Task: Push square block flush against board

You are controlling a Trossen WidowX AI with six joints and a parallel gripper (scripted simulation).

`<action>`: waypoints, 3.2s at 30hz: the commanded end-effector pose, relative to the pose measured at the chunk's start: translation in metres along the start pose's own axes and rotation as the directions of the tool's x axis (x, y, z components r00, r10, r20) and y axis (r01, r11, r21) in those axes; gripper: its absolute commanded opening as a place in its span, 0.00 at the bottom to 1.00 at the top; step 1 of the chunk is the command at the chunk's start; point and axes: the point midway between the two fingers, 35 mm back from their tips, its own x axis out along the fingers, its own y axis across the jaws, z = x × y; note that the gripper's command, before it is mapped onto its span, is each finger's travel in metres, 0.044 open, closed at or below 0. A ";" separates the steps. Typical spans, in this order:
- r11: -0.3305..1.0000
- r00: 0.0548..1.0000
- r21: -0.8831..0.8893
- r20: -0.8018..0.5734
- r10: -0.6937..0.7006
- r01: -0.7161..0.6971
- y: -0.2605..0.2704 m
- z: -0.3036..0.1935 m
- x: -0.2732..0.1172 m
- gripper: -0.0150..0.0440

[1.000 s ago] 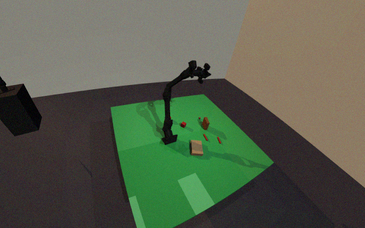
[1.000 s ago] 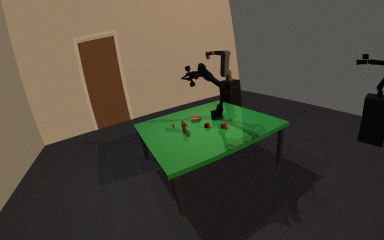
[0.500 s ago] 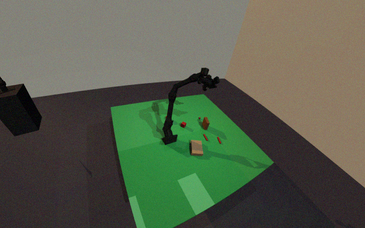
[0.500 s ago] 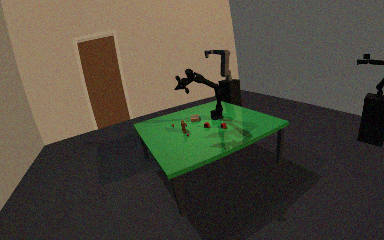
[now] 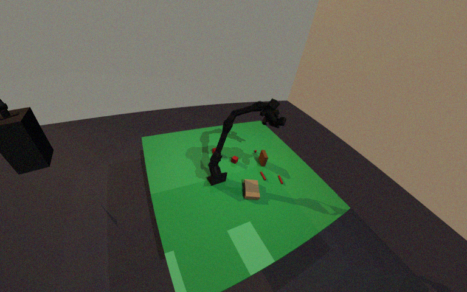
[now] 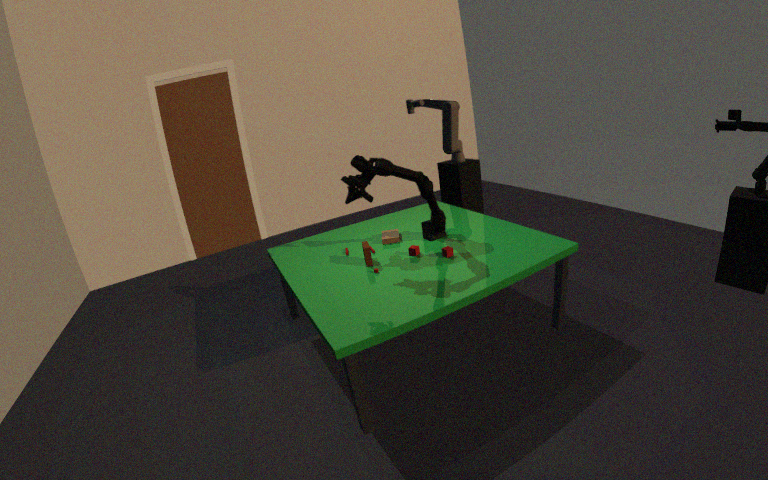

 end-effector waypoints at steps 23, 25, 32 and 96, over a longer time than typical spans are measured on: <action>0.797 0.826 0.602 -0.424 0.371 -0.049 0.053 -0.121 0.107 0.25; 0.770 0.799 0.638 -0.449 0.400 -0.027 0.058 -0.131 0.113 0.25; 0.747 0.767 0.665 -0.473 0.434 -0.013 0.066 -0.142 0.122 0.25; 0.739 0.694 0.672 -0.553 0.460 0.046 0.099 -0.170 0.135 0.25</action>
